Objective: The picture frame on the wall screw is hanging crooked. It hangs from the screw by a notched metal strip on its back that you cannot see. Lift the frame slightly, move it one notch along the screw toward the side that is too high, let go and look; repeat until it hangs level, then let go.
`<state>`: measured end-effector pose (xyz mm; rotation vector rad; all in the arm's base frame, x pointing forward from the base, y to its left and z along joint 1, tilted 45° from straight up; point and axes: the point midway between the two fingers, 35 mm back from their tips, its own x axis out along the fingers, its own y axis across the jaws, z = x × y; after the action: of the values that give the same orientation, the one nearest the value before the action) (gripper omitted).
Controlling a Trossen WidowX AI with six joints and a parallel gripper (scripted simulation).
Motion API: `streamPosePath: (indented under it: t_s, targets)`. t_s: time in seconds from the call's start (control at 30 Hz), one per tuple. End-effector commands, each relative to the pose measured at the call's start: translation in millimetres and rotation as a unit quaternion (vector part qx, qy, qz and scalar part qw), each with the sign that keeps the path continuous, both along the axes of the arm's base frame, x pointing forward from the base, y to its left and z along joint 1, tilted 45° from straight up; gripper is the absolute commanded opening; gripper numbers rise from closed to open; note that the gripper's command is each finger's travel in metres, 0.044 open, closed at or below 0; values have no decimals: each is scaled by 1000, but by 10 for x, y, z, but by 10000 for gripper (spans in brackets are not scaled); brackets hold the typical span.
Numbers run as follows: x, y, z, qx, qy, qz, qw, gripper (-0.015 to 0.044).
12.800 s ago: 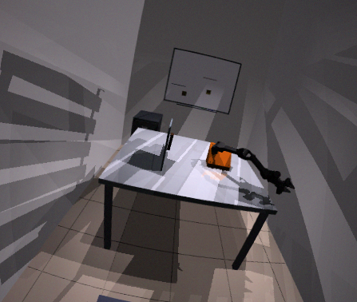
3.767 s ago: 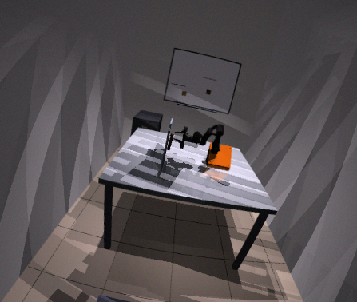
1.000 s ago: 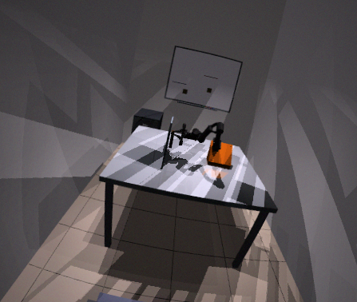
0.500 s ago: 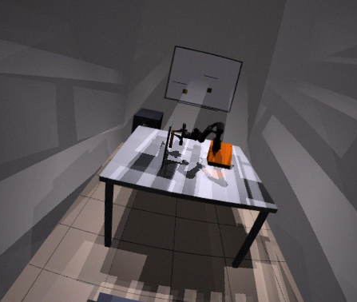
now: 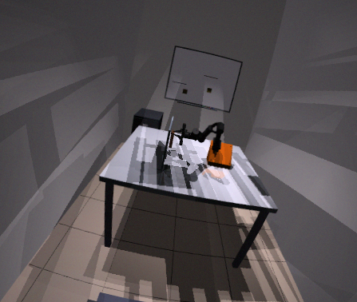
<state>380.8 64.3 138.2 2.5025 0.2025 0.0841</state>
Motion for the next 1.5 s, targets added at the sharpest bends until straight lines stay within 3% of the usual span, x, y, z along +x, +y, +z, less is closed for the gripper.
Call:
streamPosePath:
  t_s: [0.0,1.47]
  targets:
    - [5,-31,45,2,-6,-6,1000,0]
    - [0,-4,99,2,-6,-6,1000,0]
